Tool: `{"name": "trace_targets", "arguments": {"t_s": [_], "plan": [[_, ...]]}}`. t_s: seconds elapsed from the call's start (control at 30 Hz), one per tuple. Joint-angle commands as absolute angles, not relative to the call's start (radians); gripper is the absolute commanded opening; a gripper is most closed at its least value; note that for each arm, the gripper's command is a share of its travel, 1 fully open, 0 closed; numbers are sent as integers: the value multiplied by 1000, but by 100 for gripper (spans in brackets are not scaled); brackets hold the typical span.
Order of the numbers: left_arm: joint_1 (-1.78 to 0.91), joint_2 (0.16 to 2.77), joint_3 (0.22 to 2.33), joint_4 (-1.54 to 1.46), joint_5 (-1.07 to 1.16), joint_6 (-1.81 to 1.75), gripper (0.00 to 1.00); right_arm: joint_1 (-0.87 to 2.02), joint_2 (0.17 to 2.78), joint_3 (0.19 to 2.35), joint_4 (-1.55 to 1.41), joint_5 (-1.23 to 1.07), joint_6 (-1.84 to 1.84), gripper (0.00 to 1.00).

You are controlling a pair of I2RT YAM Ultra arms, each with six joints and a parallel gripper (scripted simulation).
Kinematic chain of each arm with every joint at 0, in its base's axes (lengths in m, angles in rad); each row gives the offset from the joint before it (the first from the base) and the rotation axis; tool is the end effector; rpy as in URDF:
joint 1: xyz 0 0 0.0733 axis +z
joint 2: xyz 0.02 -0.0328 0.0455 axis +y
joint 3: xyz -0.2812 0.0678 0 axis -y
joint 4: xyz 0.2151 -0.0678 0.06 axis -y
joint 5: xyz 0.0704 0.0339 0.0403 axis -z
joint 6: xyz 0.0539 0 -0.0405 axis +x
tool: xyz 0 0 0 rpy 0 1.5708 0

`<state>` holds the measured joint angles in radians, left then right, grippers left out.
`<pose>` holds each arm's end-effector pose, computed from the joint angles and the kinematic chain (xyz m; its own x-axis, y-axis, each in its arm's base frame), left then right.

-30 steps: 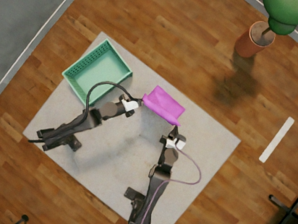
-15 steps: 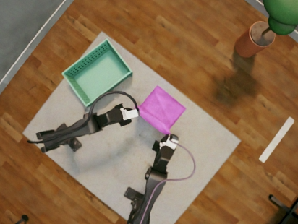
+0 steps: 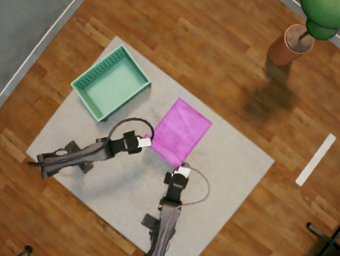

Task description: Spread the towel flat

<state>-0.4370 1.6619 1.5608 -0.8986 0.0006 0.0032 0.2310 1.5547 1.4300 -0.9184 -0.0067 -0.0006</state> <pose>0.3019 -0.1398 0.3321 -0.7609 0.3590 -0.5406 0.4260 0.9047 0.0012 0.2905 0.0698 0.3253 -0.8409 -0.1984 -0.5035 -0.2327 0.9725 0.0055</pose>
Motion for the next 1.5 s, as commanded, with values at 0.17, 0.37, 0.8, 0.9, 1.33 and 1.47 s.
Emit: {"name": "trace_targets", "arguments": {"t_s": [0.17,0.37,0.8,0.9,1.33,1.47], "plan": [[-496,1516,1285,-713,-7,-9,0,273,1382,1166,-729,5,-8,0],[-545,1439,1097,-607,-7,-9,0,307,1284,973,-640,4,-10,0],[-651,1331,784,-398,-7,-9,0,386,1112,642,-476,3,-11,0],[-652,1330,781,-394,-9,-10,0,387,1110,639,-473,4,-10,0],[-774,1290,530,-184,-8,-9,0,487,971,361,-336,1,-13,0],[-776,1293,528,-179,-10,-10,0,489,967,358,-333,3,-12,0]]}}
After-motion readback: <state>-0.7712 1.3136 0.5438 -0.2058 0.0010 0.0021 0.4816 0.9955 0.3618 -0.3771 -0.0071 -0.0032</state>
